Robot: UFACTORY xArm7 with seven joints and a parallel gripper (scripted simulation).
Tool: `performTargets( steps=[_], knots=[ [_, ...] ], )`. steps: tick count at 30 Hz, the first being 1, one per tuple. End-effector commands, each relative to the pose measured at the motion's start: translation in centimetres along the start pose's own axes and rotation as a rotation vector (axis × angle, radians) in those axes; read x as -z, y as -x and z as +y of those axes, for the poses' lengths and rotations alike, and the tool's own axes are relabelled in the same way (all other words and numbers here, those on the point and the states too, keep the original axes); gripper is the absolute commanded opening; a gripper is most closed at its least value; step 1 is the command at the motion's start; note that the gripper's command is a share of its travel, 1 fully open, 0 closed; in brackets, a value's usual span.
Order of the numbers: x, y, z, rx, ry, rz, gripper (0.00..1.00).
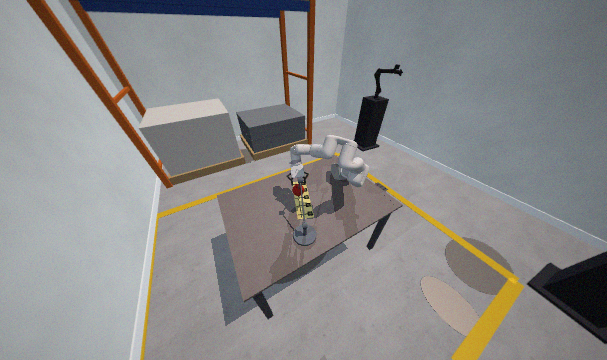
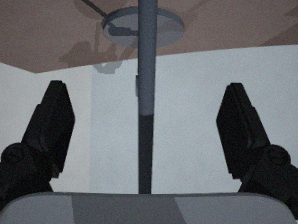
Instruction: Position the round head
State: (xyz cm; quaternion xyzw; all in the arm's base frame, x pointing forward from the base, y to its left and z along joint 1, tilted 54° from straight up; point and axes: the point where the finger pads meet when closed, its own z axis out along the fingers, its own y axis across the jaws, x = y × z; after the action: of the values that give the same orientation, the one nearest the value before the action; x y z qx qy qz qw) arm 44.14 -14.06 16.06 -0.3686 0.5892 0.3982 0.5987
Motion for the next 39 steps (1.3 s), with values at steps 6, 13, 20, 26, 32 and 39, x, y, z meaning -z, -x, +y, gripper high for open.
performTargets(
  steps=[6,13,20,26,32,39],
  knots=[
    [4.8,0.1,-0.1,0.002,-0.002,0.002,1.0],
    [6.5,0.1,0.0,0.002,-0.003,0.002,1.0],
    [8.9,0.1,0.0,0.002,-0.005,0.003,1.0],
    [10.1,0.1,0.0,0.002,-0.005,0.004,1.0],
    [10.6,0.1,0.0,0.002,-0.006,0.004,1.0],
    [11.2,0.1,0.0,0.002,-0.006,0.004,1.0]
  ],
)
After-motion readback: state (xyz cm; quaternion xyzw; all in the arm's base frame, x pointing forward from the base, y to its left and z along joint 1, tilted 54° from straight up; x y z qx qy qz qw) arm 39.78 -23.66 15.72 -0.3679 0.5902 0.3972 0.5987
